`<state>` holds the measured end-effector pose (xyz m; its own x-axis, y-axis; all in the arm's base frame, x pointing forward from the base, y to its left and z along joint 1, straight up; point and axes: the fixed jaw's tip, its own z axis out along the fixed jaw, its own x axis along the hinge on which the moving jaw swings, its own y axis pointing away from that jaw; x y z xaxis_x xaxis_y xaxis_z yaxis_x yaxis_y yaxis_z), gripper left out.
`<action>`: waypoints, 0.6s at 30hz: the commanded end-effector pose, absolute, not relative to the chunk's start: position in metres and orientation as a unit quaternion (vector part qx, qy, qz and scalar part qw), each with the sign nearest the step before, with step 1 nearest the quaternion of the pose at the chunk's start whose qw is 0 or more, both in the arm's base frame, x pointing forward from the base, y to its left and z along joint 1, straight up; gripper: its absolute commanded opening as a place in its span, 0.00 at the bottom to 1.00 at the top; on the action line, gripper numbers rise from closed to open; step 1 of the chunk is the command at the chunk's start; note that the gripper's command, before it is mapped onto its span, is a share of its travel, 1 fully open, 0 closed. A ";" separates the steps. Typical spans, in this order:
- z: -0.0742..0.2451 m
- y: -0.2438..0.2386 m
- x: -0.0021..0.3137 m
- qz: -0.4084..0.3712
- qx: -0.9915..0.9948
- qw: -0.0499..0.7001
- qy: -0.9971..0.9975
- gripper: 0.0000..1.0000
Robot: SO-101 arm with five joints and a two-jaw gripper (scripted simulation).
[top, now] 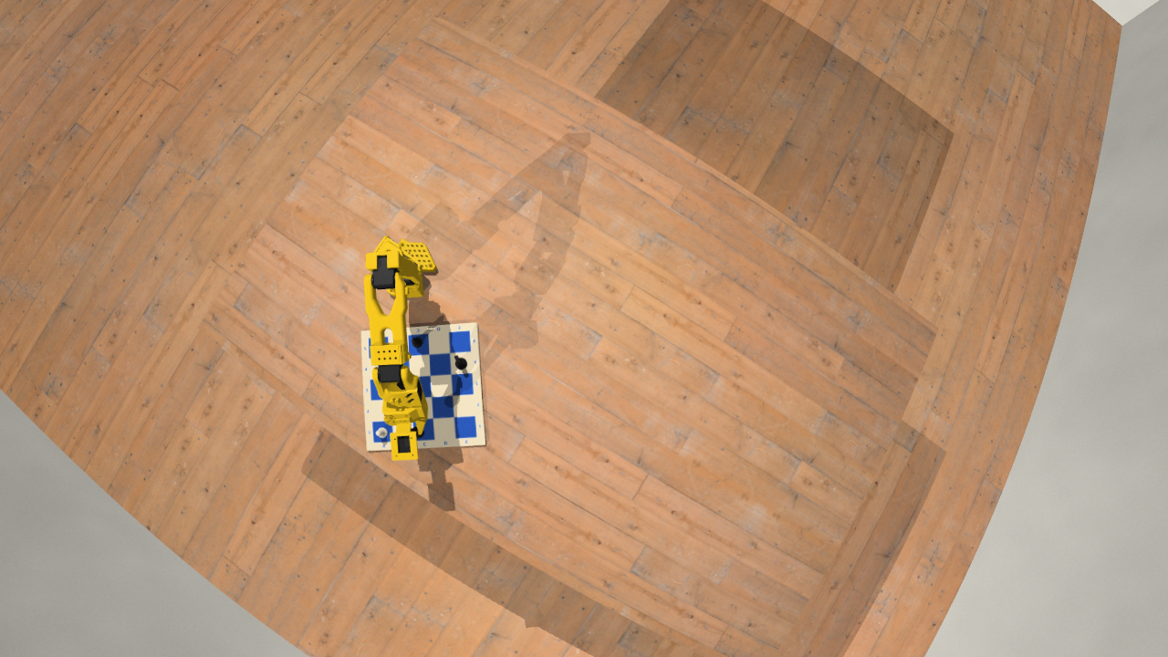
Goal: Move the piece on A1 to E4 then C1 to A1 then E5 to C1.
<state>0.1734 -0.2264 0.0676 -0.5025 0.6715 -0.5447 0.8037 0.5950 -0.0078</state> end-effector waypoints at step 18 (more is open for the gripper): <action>0.039 -0.225 0.173 -0.125 0.431 0.243 0.860 0.00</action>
<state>0.1742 -0.2275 0.0484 -0.5021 0.6709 -0.5458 0.8037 0.5950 -0.0079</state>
